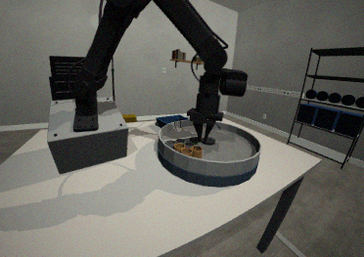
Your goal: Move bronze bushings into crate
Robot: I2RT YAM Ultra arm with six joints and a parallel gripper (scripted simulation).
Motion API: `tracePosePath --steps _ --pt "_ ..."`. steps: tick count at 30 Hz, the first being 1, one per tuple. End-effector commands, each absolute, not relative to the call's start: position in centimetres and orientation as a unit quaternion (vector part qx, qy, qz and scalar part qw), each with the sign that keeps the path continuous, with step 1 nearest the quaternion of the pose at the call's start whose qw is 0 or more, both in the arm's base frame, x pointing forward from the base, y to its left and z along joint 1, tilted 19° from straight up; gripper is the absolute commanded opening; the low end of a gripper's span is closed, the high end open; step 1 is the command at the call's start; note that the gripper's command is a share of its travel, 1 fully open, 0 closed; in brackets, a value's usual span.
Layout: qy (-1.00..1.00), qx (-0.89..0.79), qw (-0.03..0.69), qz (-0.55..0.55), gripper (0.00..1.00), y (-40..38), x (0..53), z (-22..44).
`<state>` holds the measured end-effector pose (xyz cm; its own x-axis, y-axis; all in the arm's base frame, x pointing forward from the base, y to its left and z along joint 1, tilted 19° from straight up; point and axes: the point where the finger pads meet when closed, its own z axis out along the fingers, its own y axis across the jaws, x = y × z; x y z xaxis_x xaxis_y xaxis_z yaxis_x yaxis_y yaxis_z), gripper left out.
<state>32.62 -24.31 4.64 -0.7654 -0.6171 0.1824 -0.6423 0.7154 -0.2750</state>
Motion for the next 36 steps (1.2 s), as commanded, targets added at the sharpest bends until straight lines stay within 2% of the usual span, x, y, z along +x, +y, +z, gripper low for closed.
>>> tracePosePath --steps 1,36 --pt "-0.923 0.345 0.019 0.171 0.15 -23.69 34.03 5.91" --pt "-0.922 0.345 0.017 0.174 0.15 -23.54 33.89 6.02"
